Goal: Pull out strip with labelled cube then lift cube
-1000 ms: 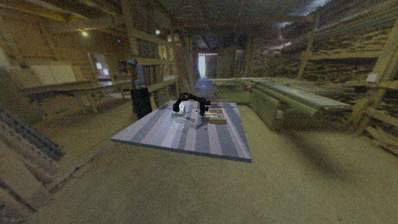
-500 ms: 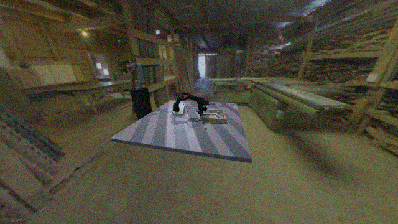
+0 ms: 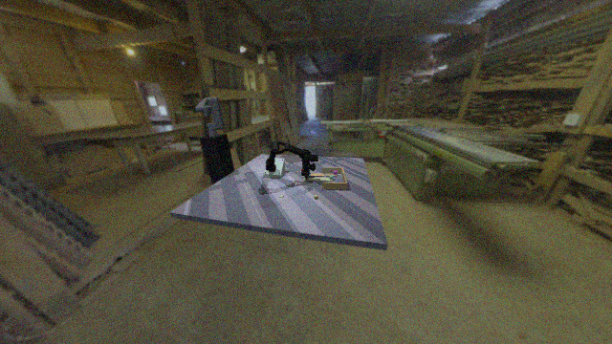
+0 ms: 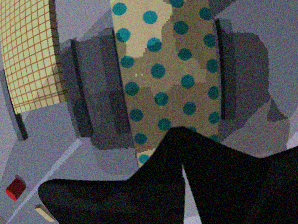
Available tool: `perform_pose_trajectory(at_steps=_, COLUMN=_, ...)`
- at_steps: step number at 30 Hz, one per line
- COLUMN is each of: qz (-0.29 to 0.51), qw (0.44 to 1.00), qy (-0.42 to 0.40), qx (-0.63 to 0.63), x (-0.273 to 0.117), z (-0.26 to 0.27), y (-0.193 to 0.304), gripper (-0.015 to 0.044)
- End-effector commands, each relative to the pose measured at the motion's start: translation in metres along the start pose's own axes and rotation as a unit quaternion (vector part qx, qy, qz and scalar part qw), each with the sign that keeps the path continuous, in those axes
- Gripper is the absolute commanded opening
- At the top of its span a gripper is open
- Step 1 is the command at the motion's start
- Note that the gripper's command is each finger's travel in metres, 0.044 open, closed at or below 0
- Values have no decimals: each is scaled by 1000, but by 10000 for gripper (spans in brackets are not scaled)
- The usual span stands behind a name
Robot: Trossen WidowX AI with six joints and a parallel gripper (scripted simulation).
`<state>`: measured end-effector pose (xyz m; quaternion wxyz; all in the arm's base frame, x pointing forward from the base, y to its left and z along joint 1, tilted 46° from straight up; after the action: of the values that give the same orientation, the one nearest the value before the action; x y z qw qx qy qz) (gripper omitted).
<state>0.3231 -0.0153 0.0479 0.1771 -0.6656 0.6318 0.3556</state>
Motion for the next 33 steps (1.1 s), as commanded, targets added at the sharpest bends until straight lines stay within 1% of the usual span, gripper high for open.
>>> perform_pose_trajectory(at_steps=1, qz=7, qw=1000, qy=-1, qx=-2, x=4, z=3, y=10, gripper=0)
perform_pose_trajectory(at_steps=33, qz=8, qw=1000, qy=-1, qx=-3, x=4, z=12, y=58, gripper=0)
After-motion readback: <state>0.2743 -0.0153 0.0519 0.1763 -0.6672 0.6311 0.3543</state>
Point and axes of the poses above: the point midway between the two fingers, 35 mm back from their tips, its own x axis out along the fingers, its own z axis across the jaws, y = z × x, the point moved 8 cm from there along -x, back along the fingers, and after that the axes turned 11 degrees about -x, right-handed, at the moved point
